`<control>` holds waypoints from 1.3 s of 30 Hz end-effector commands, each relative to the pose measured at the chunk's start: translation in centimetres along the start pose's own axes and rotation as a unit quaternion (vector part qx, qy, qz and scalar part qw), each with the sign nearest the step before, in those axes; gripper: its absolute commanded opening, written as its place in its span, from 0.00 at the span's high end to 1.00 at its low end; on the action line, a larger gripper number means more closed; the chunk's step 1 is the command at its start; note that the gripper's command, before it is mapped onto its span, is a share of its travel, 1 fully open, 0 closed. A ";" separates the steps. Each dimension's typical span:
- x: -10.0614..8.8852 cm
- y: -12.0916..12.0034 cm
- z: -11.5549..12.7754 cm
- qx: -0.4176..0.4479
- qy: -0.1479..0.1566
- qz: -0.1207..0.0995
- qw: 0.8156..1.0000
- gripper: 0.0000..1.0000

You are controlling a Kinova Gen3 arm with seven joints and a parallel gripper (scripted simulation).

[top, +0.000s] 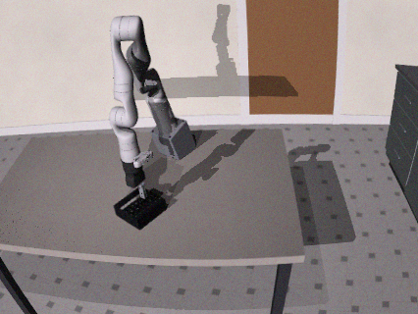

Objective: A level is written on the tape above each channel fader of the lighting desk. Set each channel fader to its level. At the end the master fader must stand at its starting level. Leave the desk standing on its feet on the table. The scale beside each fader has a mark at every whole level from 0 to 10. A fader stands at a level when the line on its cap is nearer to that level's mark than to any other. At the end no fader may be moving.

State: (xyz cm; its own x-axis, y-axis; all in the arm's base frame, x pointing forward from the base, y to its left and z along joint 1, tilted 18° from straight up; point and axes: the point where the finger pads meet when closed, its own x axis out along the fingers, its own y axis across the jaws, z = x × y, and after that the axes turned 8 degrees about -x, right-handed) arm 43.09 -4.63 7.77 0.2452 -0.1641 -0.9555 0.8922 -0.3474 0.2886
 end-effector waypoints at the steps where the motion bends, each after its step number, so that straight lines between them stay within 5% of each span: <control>1: -0.1 0.1 -0.3 0.011 0.000 0.002 1.000 1.00; 39: -0.2 0.5 -0.2 0.054 0.000 0.006 0.998 1.00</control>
State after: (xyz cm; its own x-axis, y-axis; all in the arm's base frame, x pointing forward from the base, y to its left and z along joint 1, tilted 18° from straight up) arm 43.52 -4.55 8.03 0.2545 -0.1696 -0.9521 0.8429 -0.4438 0.3043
